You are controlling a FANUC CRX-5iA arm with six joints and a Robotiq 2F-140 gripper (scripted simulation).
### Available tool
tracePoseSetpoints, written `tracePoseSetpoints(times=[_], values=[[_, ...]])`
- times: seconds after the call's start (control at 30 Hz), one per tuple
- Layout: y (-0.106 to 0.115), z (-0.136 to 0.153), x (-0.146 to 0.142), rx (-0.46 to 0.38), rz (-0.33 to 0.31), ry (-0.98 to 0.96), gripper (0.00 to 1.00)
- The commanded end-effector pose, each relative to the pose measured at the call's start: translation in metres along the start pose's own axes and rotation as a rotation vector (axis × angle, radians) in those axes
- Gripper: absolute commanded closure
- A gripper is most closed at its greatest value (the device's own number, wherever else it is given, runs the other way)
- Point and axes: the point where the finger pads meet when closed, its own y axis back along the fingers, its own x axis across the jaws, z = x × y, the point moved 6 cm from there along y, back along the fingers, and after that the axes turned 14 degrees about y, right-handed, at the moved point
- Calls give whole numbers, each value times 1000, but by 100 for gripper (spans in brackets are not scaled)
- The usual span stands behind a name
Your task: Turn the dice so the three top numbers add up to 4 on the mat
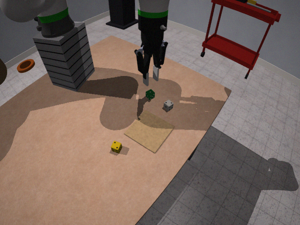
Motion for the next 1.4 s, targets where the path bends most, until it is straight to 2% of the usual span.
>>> tracePoseSetpoints(times=[0.0, 0.5, 1.0, 1.37], values=[[-1, 0, 0, 0, 0, -4, 72], [-13, 0, 0, -1, -1, -24, 72], [-39, -1, 1, -1, -1, -24, 72], [-49, -1, 1, -1, -1, -24, 72]])
